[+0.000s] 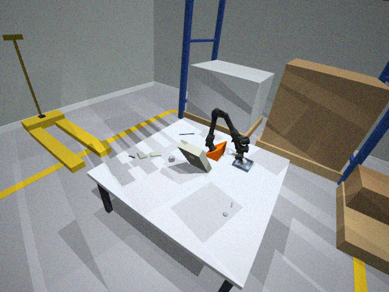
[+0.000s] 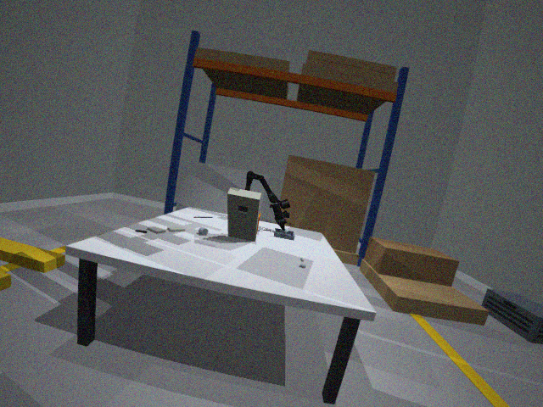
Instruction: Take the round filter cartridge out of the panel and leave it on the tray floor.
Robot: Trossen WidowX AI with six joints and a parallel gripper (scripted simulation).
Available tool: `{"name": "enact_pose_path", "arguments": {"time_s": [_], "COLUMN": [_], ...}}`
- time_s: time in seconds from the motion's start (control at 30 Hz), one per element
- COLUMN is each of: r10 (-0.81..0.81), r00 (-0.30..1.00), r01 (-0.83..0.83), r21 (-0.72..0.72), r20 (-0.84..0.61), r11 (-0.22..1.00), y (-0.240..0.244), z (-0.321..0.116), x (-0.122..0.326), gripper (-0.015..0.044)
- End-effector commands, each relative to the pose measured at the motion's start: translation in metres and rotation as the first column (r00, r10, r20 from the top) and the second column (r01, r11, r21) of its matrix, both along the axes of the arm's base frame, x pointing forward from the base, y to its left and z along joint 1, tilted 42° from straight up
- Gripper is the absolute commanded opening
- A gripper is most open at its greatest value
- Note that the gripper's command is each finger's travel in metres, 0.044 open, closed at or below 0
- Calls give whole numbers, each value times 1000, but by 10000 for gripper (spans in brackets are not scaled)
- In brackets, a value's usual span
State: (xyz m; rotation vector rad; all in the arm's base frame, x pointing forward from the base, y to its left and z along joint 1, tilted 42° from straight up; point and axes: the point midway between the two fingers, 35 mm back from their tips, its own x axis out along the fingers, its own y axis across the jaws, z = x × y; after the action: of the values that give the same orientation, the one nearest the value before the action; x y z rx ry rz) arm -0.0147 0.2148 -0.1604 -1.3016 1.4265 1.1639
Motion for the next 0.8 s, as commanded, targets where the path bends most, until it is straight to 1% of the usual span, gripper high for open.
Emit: {"name": "enact_pose_path", "arguments": {"time_s": [0.0, 0.3, 0.43, 0.57, 0.67, 0.7, 0.77], "r10": [0, 0, 0, 0, 0, -5, -5], "r00": [1000, 1000, 1000, 1000, 1000, 1000, 1000], "r01": [0, 0, 0, 0, 0, 5, 5], "r21": [3, 3, 3, 1, 1, 7, 7], "r20": [0, 0, 0, 0, 0, -3, -3], "r11": [1000, 1000, 1000, 1000, 1000, 1000, 1000], "y": [1, 1, 10, 45, 46, 41, 41], "z": [0, 0, 8, 51, 53, 43, 43], "x": [0, 0, 1, 6, 6, 4, 4], "gripper": [210, 440, 440, 440, 440, 440, 440]}}
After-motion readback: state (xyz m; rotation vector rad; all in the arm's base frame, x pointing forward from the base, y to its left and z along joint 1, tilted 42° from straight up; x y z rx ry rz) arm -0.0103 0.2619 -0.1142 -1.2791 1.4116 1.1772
